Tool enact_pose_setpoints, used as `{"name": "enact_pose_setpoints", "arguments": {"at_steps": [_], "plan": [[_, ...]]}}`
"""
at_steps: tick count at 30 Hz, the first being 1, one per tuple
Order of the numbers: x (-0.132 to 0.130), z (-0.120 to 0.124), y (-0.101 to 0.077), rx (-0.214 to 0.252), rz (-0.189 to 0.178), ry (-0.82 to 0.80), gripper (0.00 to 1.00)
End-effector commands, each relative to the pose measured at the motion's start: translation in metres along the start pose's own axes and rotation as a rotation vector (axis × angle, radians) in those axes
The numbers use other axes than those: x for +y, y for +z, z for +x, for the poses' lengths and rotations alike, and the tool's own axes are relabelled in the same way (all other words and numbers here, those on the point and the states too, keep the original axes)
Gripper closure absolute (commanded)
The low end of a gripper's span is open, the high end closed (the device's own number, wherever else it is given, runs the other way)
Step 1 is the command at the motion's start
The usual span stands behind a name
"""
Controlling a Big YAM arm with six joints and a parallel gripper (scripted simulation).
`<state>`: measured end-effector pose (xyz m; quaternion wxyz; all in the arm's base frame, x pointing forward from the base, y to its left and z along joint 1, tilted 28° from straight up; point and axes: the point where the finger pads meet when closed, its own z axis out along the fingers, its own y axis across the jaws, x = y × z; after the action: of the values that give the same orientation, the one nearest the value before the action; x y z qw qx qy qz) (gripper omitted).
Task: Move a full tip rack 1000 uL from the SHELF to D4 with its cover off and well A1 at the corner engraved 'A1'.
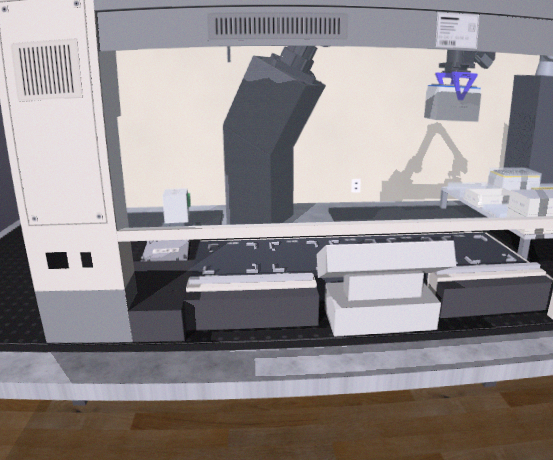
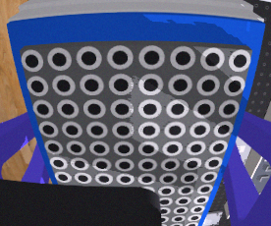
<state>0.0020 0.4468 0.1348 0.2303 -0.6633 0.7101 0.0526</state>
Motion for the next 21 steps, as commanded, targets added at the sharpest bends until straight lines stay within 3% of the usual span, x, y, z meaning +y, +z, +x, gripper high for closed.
{"name": "enact_pose_setpoints", "arguments": {"at_steps": [1, 13, 14, 16, 21], "plan": [[0.007, -0.004, -0.020, -0.072, -0.016, 0.013, 1.00], [0.008, 0.045, -0.016, -0.069, -0.016, 0.013, 1.00], [0.008, 0.045, -0.016, -0.069, -0.017, 0.013, 1.00], [0.008, 0.023, -0.028, -0.110, -0.024, 0.026, 1.00], [0.008, 0.028, -0.024, -0.098, -0.022, 0.018, 1.00]]}}
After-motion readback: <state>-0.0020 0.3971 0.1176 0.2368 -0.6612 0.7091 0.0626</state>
